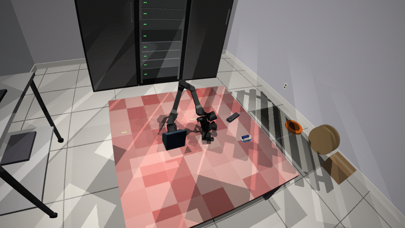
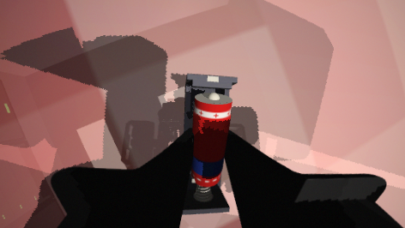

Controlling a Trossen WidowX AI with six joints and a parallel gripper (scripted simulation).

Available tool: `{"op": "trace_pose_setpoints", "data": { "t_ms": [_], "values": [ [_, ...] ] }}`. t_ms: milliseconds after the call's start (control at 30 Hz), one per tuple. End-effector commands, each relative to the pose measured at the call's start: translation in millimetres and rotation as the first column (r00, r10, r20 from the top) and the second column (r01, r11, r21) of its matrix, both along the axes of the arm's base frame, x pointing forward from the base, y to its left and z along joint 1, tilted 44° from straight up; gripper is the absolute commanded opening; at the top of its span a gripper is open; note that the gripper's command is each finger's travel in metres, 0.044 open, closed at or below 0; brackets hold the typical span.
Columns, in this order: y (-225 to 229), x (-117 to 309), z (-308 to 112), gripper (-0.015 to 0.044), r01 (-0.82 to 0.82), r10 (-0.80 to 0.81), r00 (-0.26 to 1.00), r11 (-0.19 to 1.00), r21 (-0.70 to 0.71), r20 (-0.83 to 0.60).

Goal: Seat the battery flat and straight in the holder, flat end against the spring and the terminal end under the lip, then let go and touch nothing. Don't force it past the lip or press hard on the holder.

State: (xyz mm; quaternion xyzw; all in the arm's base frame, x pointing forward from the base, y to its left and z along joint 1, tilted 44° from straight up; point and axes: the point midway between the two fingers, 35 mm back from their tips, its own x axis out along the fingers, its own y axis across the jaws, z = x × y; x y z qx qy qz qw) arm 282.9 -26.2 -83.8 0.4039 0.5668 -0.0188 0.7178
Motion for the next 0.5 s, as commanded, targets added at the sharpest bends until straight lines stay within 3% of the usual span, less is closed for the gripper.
{"op": "trace_pose_setpoints", "data": {
  "t_ms": [0, 467],
  "values": [
    [1.7, -3.5, -4.5, 0.0079, -0.017, 0.017, 0.999, 1.000, 0.015, -0.032],
    [1.9, -1.1, -7.4, 0.0079, -0.056, 0.060, 0.995, 0.997, 0.048, -0.084]
  ]
}}
